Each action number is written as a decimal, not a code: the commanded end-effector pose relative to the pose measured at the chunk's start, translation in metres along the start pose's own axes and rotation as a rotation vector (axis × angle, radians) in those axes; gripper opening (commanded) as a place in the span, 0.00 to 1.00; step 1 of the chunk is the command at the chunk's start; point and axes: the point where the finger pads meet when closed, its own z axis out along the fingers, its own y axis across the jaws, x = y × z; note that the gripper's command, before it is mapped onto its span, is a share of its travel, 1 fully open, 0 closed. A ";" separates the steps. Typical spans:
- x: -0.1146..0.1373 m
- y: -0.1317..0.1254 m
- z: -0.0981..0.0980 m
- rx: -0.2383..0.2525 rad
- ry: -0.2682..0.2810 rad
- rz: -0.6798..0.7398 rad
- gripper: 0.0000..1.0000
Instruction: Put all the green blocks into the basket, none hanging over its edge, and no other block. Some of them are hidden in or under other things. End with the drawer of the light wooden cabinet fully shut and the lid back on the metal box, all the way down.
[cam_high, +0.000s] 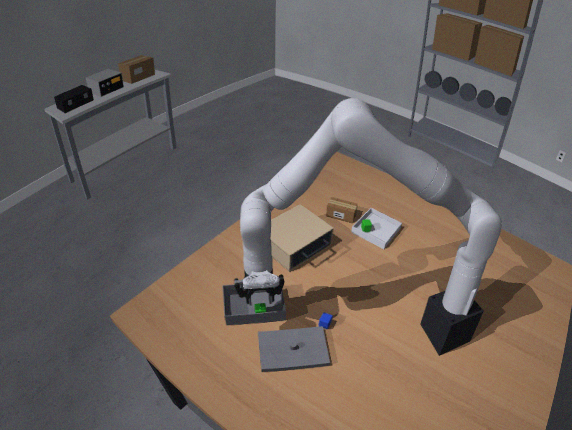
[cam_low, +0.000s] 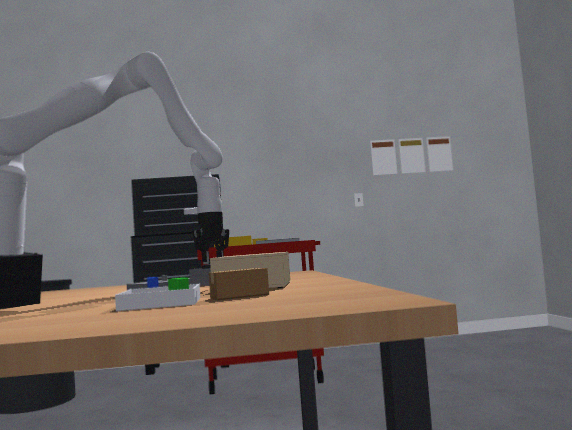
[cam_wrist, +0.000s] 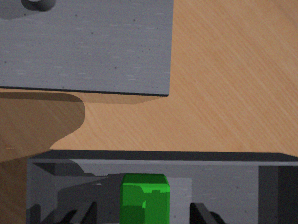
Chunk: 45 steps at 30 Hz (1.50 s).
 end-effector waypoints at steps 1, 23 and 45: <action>0.000 0.001 0.003 -0.002 0.000 0.000 0.63; 0.000 0.001 0.007 -0.002 0.000 0.000 0.63; 0.000 0.002 0.007 -0.002 0.000 0.000 0.63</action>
